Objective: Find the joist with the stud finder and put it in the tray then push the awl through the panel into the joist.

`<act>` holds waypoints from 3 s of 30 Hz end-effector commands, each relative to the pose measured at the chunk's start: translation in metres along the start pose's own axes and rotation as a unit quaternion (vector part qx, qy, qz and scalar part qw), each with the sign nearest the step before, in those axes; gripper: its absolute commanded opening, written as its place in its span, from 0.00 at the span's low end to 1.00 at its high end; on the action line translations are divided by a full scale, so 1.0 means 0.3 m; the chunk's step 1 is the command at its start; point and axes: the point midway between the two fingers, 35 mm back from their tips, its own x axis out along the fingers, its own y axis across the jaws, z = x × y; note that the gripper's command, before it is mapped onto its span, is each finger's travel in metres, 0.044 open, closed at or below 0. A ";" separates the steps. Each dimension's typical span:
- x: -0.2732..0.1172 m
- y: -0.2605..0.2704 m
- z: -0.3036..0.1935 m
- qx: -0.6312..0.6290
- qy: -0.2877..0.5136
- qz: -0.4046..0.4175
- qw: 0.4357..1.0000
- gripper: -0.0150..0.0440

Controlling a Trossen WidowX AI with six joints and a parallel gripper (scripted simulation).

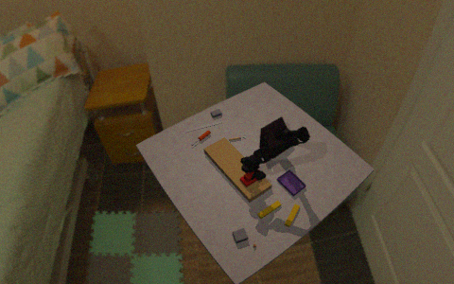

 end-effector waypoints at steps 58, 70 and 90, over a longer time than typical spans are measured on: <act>0.003 -0.194 0.001 -0.006 0.001 0.003 1.000 0.25; 0.003 -0.343 0.002 -0.007 0.001 0.002 1.000 0.25; 0.002 -0.590 0.005 -0.007 0.000 0.000 1.000 0.25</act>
